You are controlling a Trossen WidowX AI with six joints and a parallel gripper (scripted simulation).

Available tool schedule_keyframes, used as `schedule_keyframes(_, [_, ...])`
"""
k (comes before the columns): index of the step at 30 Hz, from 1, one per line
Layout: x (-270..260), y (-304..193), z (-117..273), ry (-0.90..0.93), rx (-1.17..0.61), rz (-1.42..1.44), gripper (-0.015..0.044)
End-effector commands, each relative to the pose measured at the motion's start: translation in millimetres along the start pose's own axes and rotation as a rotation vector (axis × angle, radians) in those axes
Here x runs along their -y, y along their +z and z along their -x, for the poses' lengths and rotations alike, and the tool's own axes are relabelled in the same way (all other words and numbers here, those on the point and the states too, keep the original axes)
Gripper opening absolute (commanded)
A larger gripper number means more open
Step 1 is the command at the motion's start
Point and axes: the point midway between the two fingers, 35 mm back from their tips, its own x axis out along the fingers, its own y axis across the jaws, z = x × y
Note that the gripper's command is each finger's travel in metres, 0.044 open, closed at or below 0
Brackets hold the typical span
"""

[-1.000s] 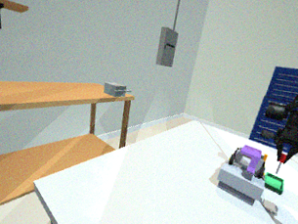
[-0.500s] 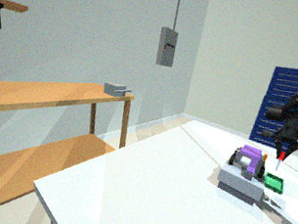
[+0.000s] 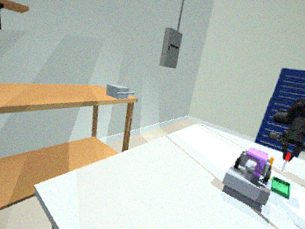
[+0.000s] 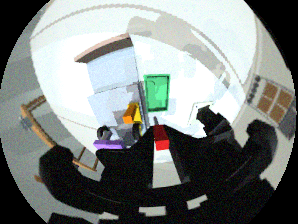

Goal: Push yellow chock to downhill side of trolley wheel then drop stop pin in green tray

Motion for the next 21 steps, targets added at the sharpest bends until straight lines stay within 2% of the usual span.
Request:
schedule_keyframes(1, [0.7,7.7,1.9,-0.001,0.001,0.005,0.0])
schedule_keyframes(5, [0.8,7.4,1.8,0.001,0.009,-0.035,0.0])
schedule_keyframes(21, [1.8,4.2,1.1,0.047,0.091,-0.528,0.0])
